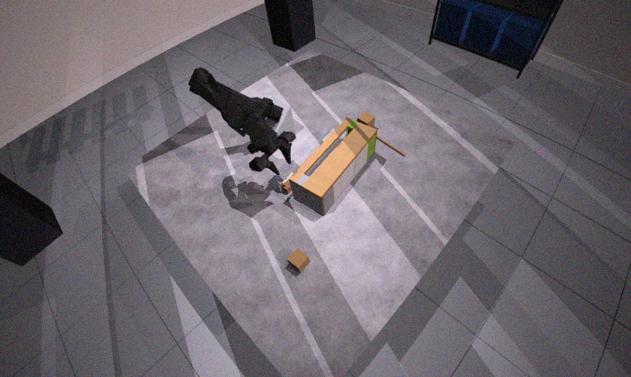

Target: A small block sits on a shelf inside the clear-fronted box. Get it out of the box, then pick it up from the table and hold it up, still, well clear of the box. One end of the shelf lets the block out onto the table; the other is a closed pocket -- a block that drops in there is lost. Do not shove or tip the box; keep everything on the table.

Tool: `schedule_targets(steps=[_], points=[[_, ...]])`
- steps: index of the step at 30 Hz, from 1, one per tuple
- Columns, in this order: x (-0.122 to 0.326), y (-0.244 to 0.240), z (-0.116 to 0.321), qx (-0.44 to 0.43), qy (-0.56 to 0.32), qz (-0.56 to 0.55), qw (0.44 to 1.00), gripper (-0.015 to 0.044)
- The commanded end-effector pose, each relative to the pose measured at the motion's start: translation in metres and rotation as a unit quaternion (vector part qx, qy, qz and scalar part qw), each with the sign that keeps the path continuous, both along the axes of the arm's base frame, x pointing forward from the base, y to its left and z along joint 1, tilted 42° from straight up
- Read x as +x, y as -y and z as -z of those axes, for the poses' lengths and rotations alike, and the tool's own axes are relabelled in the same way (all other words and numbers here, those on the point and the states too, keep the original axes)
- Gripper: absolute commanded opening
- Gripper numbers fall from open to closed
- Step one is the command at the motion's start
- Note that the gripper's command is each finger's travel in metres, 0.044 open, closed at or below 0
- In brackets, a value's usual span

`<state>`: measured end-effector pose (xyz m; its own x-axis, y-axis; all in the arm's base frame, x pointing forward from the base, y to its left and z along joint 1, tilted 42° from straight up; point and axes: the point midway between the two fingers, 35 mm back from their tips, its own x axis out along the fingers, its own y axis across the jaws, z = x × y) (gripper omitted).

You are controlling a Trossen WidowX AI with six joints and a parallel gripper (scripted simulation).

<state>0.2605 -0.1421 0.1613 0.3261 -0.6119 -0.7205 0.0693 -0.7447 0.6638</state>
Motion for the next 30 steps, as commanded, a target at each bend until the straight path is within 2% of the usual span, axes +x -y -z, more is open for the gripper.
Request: schedule_targets(steps=[1, 4, 30], points=[[-0.011, 0.035, 0.043, 0.002, -0.011, 0.004, 1.000, 0.0285], [-0.016, 0.048, 0.059, 0.000, -0.007, 0.001, 1.000, 0.0285], [-0.015, 0.071, 0.082, 0.001, -0.008, 0.001, 1.000, 0.0285]])
